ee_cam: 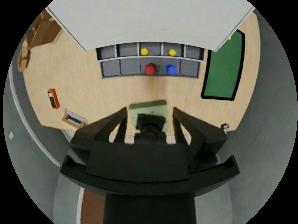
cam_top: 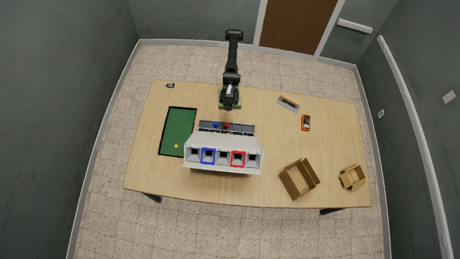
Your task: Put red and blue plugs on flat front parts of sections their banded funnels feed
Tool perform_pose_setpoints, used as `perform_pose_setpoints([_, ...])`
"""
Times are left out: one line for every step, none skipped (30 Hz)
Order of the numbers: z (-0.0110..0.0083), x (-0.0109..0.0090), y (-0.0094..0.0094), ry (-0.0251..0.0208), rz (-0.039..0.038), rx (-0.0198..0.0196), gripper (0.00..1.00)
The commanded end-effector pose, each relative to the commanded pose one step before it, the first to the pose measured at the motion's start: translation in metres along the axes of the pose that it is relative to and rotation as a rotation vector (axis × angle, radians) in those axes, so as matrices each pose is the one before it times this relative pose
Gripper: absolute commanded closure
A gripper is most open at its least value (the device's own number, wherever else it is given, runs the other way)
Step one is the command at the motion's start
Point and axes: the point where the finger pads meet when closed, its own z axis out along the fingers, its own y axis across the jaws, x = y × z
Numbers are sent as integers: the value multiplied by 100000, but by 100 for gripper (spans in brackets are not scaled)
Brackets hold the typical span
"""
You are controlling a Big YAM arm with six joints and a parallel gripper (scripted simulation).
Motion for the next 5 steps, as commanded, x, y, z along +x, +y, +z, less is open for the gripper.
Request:
perform_pose_setpoints([-2228,-962,299,-3666,-385,261,41])
perform_pose_setpoints([0,0,0,0,0,0,41])
perform_pose_setpoints([0,0,0,0,0,0,41])
perform_pose_setpoints([0,0,0,0,0,0,41])
perform_pose_setpoints([0,0,0,0,0,0,41])
